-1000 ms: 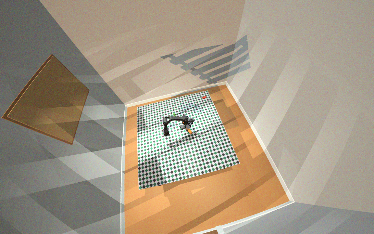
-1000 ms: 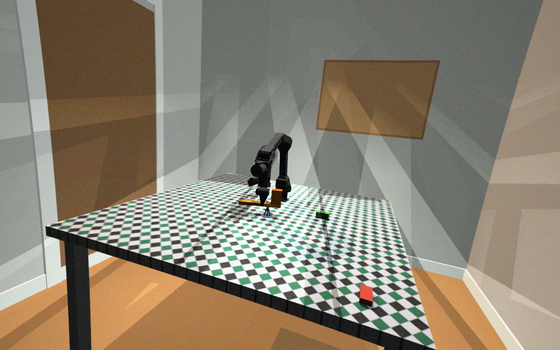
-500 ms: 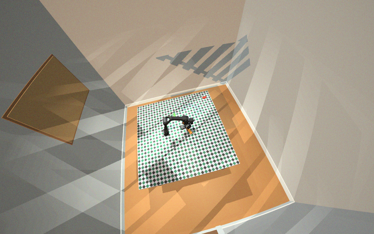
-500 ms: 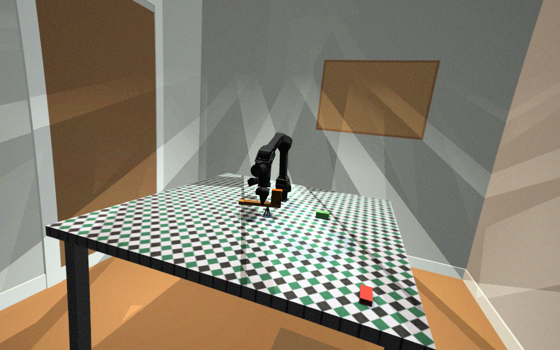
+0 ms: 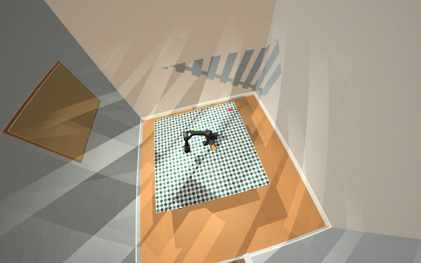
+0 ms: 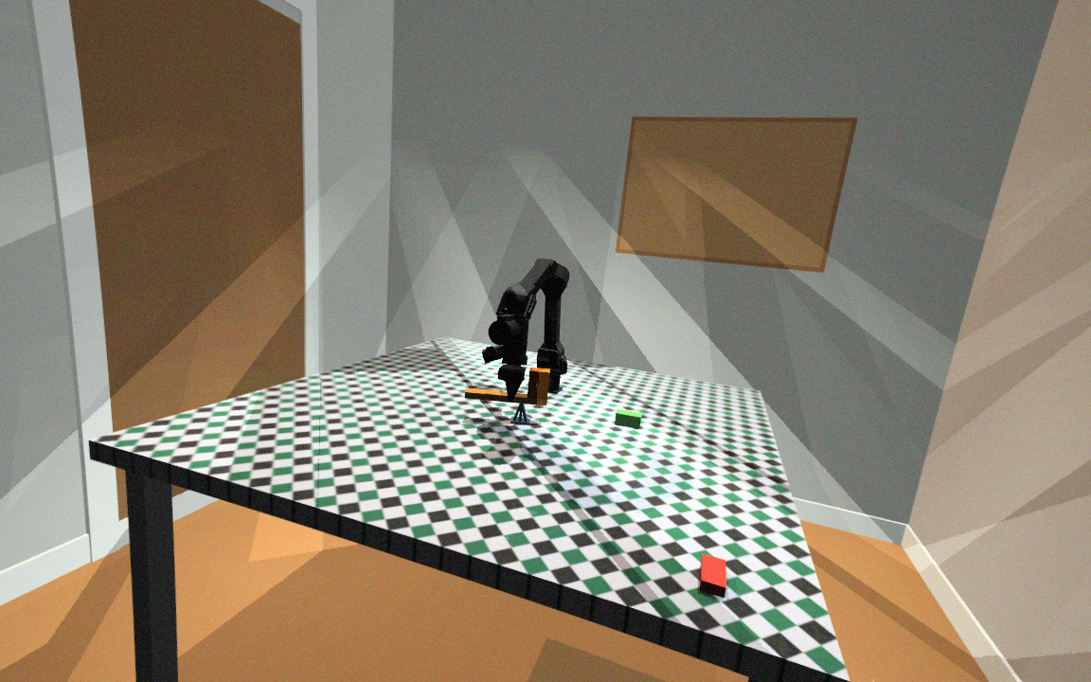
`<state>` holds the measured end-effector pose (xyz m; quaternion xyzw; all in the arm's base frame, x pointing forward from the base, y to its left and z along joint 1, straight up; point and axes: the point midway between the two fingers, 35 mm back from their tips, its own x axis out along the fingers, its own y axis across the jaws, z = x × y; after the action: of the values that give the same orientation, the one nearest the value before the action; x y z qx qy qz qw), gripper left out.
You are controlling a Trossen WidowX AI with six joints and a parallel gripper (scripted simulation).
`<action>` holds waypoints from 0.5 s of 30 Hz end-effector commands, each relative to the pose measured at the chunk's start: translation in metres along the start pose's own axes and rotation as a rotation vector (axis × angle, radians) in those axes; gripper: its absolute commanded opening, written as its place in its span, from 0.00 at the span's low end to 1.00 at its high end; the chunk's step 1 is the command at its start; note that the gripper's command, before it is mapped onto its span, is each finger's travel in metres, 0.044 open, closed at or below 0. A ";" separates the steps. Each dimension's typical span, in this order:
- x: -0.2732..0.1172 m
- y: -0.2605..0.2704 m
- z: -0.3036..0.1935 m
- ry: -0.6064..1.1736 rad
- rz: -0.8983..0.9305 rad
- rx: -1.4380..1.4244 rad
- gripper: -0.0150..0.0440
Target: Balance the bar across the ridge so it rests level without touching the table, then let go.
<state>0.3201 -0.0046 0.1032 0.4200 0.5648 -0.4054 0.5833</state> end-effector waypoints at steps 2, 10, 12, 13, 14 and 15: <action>0.000 0.000 0.000 0.000 0.000 0.000 0.75; 0.000 0.000 0.000 0.000 0.000 0.000 1.00; -0.008 0.001 0.001 0.000 0.000 0.000 1.00; -0.019 0.003 0.001 0.000 0.001 0.000 1.00; -0.031 0.004 0.001 0.000 0.001 0.000 1.00; -0.044 0.005 0.002 0.000 0.001 0.000 1.00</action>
<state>0.3186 -0.0046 0.1186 0.4151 0.5718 -0.4107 0.5762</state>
